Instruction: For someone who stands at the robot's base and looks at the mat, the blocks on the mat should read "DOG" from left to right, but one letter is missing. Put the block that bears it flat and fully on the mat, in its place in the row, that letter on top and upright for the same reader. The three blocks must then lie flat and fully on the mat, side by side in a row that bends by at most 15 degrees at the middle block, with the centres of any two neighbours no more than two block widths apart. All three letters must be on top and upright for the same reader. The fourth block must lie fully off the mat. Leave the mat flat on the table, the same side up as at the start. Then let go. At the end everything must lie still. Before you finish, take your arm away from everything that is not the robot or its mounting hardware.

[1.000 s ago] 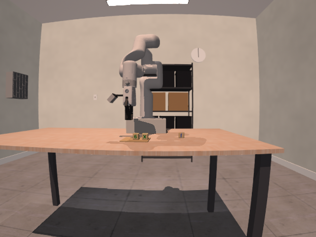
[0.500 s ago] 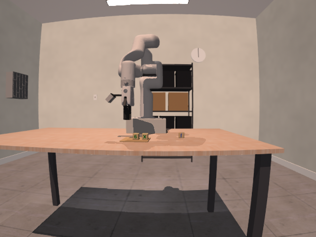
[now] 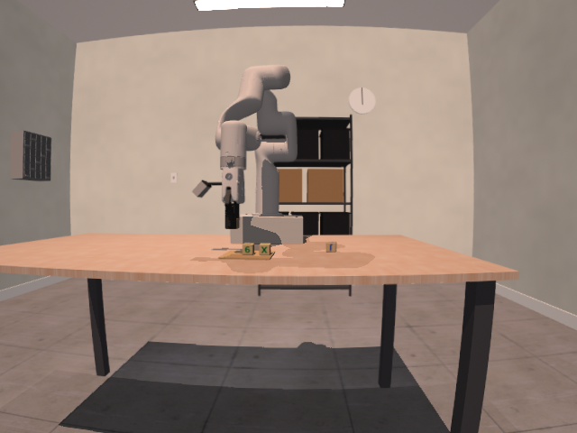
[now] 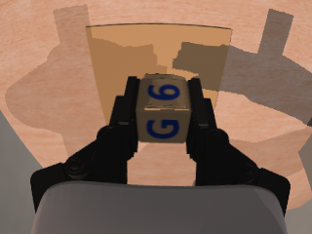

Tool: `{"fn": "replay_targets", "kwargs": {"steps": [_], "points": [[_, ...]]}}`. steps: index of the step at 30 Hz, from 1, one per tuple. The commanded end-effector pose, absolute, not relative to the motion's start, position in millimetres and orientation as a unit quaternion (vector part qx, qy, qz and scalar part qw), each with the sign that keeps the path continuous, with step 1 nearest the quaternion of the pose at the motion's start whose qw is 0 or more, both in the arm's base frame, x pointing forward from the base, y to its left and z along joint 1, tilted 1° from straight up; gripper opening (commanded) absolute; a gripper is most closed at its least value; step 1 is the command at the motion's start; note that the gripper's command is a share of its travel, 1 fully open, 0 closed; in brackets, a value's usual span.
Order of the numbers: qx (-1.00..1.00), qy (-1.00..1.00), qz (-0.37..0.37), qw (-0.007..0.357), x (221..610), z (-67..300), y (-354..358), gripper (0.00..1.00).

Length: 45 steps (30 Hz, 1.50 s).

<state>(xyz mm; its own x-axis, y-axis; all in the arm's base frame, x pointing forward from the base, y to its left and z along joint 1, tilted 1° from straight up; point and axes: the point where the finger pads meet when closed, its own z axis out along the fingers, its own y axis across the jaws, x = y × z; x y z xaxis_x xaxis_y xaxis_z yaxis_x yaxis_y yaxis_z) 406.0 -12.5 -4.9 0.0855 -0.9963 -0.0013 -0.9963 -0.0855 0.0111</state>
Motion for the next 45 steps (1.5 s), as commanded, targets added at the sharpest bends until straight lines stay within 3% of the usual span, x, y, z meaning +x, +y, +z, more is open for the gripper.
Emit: {"fn": "replay_targets", "kwargs": {"steps": [1,16,45], "points": [[0.737,-0.676,-0.003,0.002,408,-20,-13,0.27],[0.737,-0.676,-0.003,0.002,409,-69,-12,0.27],[0.737,-0.676,-0.003,0.002,409,-71,-12,0.27]]}}
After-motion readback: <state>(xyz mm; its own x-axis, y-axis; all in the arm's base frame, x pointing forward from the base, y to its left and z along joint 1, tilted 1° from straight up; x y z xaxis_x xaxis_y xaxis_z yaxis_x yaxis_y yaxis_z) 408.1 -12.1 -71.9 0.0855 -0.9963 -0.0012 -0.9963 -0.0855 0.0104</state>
